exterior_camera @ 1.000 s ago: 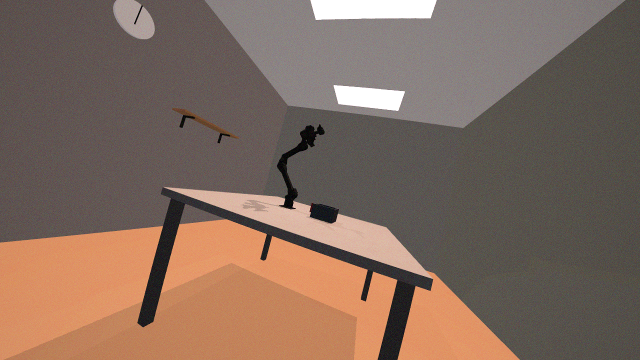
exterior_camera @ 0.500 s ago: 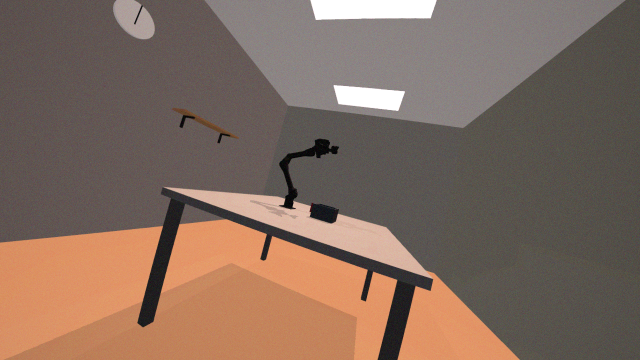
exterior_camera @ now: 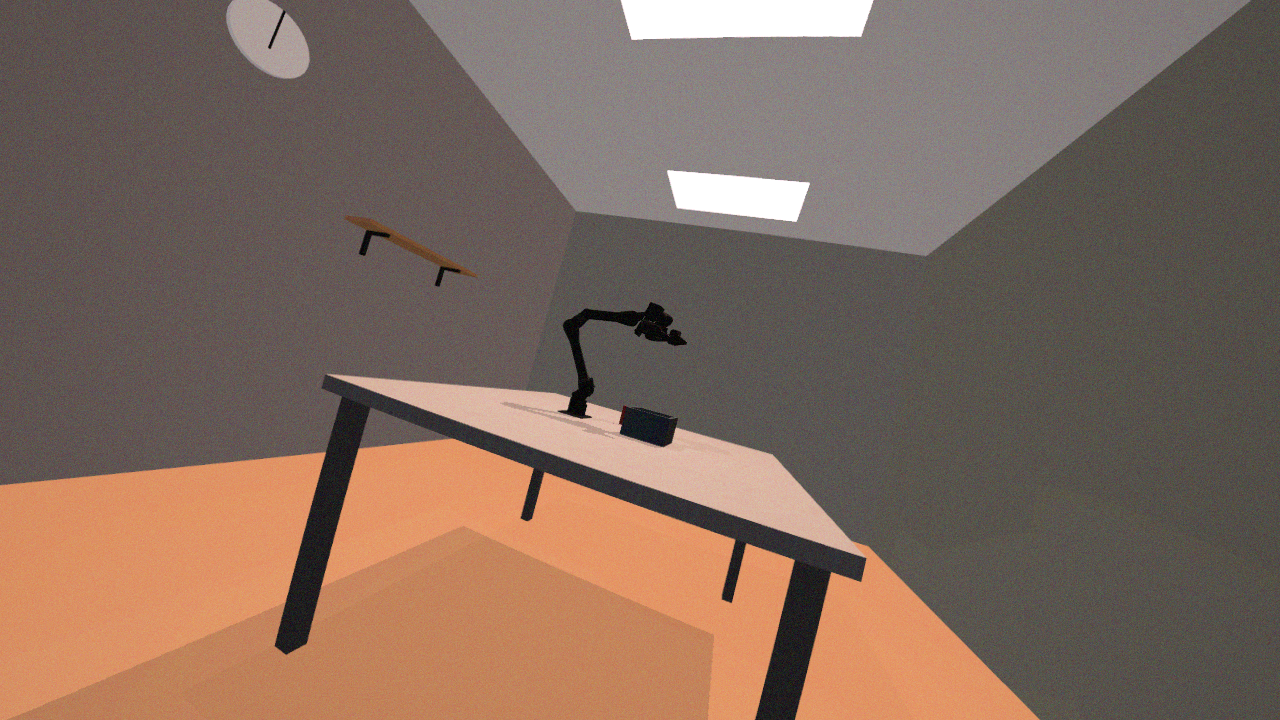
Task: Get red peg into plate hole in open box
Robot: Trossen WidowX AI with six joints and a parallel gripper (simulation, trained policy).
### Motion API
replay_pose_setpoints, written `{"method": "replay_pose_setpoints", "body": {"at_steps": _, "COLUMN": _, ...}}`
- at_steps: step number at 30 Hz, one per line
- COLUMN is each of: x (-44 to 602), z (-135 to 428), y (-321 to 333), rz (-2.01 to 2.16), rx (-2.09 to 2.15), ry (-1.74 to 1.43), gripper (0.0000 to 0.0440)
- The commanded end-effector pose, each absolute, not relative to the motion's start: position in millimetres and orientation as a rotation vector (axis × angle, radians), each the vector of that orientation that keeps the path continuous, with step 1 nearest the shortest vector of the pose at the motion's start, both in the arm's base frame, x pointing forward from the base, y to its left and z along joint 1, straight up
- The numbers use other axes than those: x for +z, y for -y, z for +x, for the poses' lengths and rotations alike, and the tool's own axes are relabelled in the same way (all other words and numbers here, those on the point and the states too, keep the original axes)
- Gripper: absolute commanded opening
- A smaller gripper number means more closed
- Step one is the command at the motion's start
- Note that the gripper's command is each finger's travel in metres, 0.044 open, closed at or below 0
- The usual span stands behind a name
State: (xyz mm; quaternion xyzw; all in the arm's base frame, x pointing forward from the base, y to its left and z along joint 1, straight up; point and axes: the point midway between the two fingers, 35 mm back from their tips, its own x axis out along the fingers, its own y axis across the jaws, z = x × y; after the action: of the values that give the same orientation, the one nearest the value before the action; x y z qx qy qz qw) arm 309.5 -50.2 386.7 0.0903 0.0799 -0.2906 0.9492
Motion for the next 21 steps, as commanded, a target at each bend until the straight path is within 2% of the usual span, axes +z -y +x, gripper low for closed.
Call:
{"method": "replay_pose_setpoints", "body": {"at_steps": 1, "x": 349.3, "z": 315.2, "y": 31.4, "rz": 0.207, "rx": -0.536, "ry": -0.278, "gripper": 0.0440}}
{"method": "replay_pose_setpoints", "body": {"at_steps": 10, "x": 265.1, "z": 302.8, "y": -11.7, "rz": 0.289, "rx": -0.449, "ry": -0.570, "gripper": 0.0440}}
{"method": "replay_pose_setpoints", "body": {"at_steps": 21, "x": 181.4, "z": 251.5, "y": -50.5, "rz": 0.410, "rx": -0.470, "ry": -0.933, "gripper": 0.0440}}
